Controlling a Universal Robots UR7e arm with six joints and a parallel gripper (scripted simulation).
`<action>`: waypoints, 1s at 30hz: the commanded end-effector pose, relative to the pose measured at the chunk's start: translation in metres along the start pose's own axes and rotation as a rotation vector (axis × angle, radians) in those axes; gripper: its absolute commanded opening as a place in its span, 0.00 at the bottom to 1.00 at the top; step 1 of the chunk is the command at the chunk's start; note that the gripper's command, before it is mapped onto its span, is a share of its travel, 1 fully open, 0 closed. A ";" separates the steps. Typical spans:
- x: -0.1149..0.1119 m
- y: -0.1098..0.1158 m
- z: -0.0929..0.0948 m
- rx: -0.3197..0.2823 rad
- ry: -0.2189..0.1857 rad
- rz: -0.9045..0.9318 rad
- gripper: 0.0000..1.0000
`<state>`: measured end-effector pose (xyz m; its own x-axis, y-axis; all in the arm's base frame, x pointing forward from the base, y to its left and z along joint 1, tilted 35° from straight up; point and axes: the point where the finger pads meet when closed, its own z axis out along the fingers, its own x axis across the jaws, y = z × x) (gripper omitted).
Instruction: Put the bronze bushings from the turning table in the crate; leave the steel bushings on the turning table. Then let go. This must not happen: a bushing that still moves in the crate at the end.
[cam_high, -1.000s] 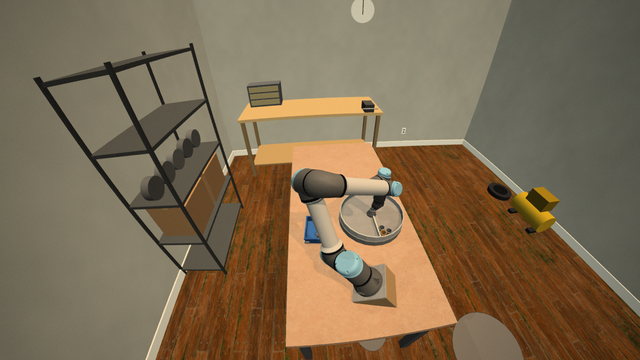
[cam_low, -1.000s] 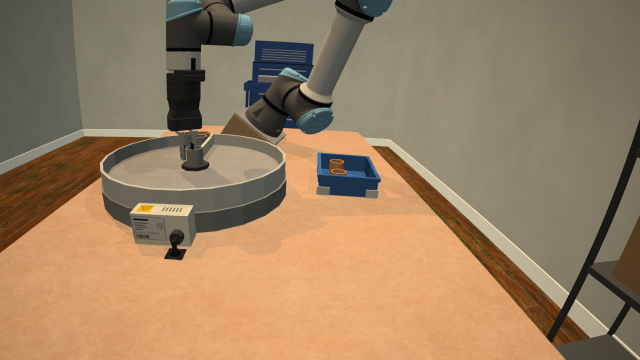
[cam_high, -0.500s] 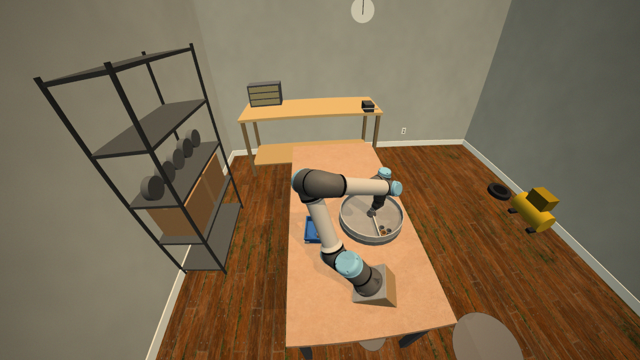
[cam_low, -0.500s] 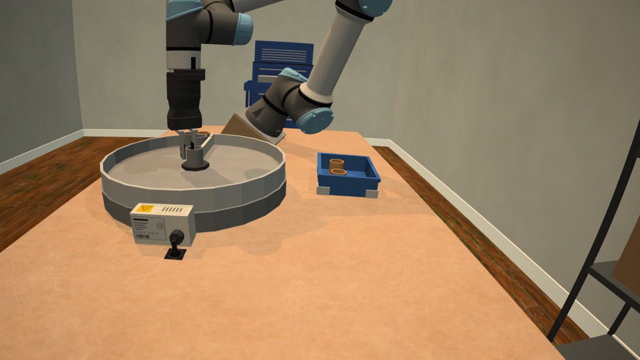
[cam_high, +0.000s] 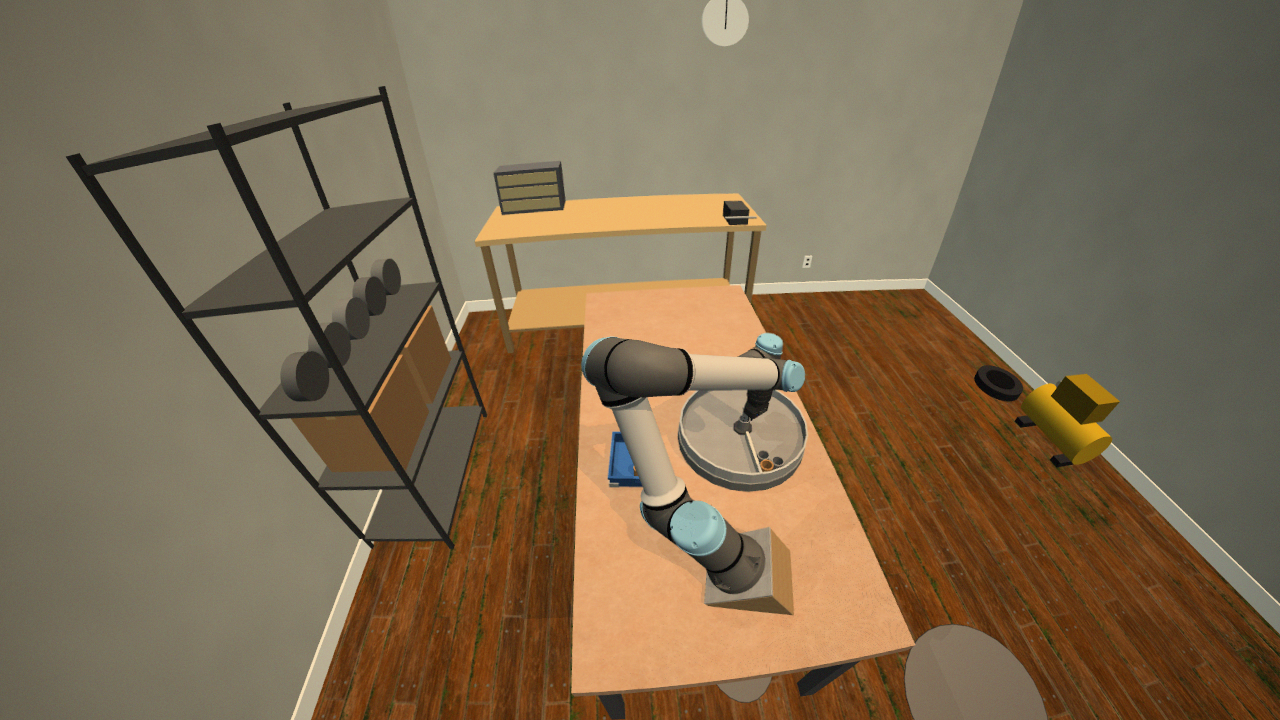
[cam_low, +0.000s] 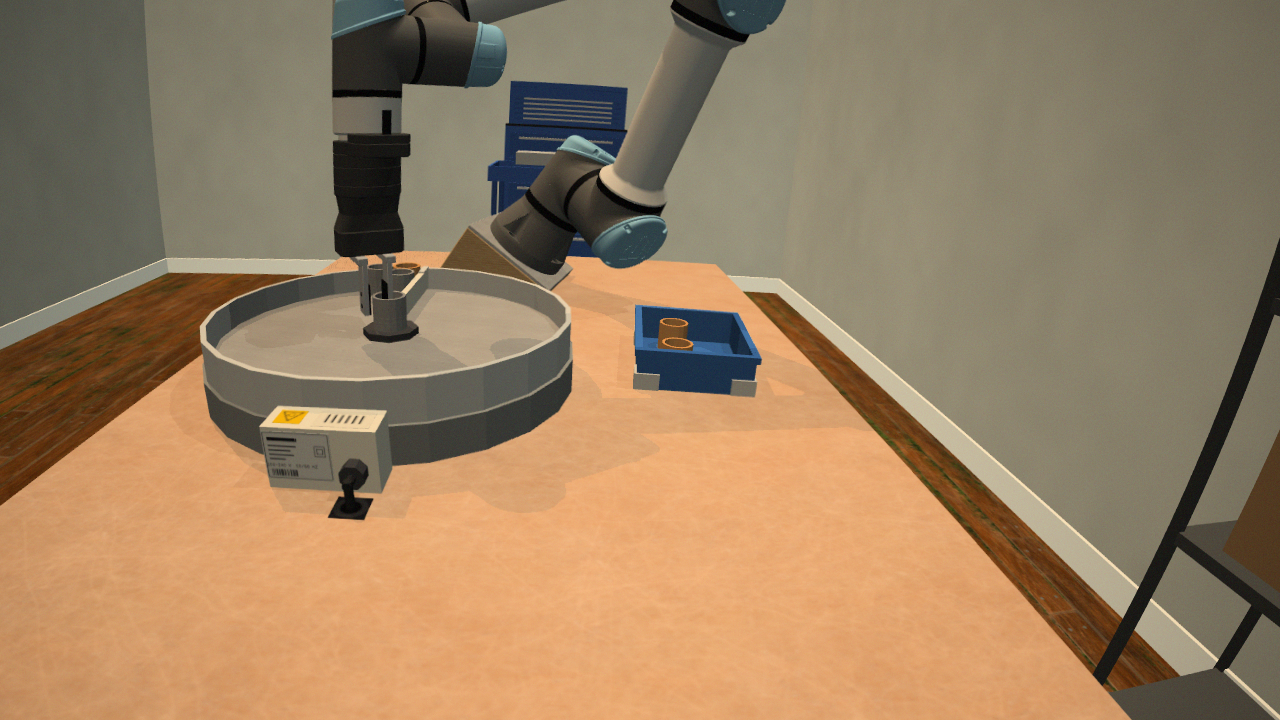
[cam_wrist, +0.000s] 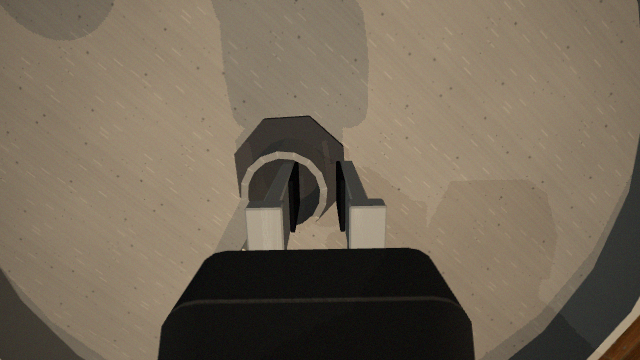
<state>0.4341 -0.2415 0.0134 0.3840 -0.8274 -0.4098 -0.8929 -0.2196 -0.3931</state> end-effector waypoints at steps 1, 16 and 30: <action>0.000 0.000 -0.004 0.000 0.002 0.000 0.47; 0.001 0.000 -0.008 0.000 0.002 0.000 0.47; 0.000 0.000 -0.011 0.000 0.002 0.000 0.47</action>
<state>0.4318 -0.2470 0.0218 0.3840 -0.8278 -0.4091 -0.8928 -0.2197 -0.3933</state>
